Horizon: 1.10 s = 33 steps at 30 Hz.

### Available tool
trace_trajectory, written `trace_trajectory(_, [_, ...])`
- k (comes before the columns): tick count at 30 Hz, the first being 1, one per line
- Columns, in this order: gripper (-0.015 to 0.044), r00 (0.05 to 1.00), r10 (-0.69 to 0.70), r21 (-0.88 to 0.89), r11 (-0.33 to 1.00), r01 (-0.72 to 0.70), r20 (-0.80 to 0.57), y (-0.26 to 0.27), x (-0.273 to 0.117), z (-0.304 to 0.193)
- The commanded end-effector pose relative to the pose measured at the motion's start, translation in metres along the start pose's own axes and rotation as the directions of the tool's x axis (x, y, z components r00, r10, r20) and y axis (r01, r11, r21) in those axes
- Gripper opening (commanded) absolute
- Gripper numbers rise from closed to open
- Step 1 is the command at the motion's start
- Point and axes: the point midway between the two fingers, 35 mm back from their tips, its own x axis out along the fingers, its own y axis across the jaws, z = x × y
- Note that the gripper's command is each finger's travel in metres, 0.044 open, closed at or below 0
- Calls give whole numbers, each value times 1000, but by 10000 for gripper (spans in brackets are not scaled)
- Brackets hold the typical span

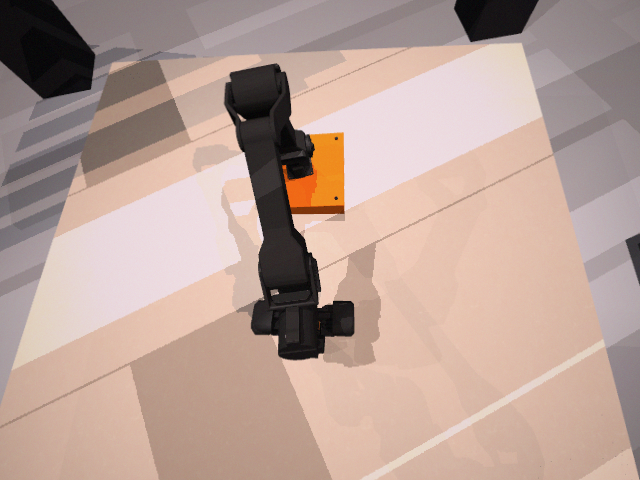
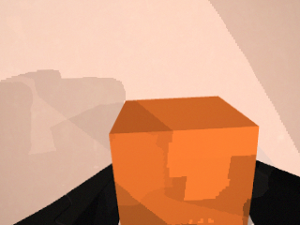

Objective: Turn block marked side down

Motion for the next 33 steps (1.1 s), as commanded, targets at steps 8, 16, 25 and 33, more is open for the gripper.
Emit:
trace_trajectory(8, [0, 988, -3, -4, 1000, 4, 153, -1, -4, -3])
trace_trajectory(16, [0, 977, -3, -2, 1000, 4, 214, -2, -6, -5])
trace_trajectory(25, [0, 945, 0, -5, 1000, 2, 328, 0, 13, -2])
trace_trajectory(33, [0, 896, 1, -7, 1000, 2, 444, 1, 25, -2])
